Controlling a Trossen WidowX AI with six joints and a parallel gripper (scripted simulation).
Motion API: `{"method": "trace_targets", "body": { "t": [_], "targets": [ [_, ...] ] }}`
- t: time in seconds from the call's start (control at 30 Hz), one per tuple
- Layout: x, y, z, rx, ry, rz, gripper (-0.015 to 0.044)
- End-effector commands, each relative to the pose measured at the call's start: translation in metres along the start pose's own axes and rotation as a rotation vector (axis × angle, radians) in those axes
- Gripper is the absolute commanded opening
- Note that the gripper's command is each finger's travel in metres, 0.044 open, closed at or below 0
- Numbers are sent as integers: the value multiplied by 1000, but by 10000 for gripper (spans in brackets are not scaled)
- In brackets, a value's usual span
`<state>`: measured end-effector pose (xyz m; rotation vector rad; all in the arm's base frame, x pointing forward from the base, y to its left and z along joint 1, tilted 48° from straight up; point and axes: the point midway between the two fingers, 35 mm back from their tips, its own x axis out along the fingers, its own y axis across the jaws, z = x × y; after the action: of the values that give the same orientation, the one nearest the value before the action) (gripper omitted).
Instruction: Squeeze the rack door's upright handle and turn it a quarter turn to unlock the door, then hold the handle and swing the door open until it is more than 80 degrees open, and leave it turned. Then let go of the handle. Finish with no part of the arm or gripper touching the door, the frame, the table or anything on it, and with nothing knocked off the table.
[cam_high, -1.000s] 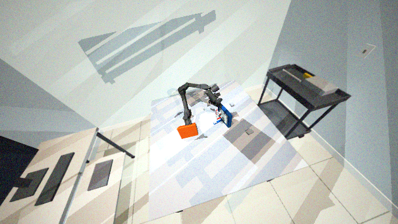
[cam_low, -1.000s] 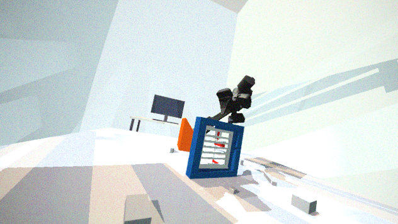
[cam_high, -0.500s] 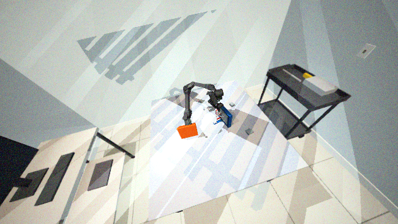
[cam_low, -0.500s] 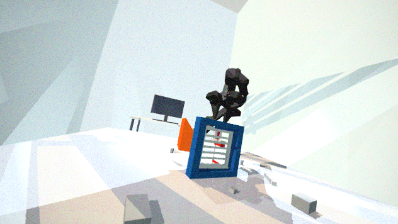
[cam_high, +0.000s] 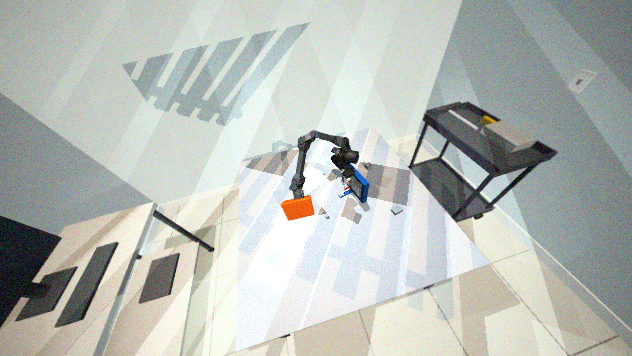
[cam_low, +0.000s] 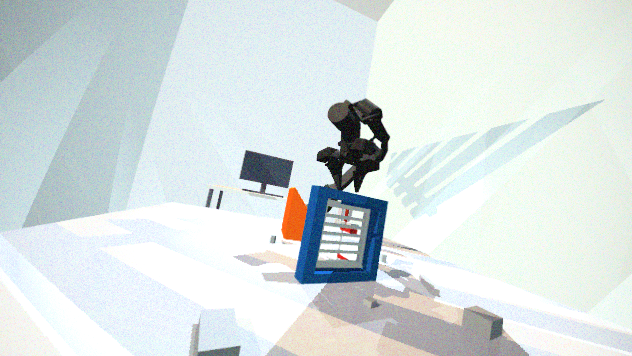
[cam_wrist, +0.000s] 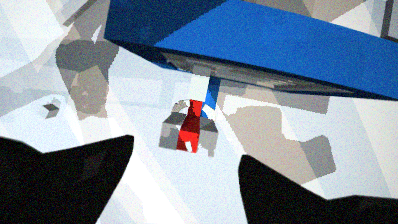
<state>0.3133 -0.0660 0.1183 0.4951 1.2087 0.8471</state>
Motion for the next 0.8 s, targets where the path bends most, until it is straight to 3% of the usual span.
{"method": "trace_targets", "body": {
  "t": [0.0, 0.77],
  "targets": [
    [-4, 0, 2, 7, -15, 27, 293],
    [32, 0, 1, 6, 69, -2, 293]
  ]
}}
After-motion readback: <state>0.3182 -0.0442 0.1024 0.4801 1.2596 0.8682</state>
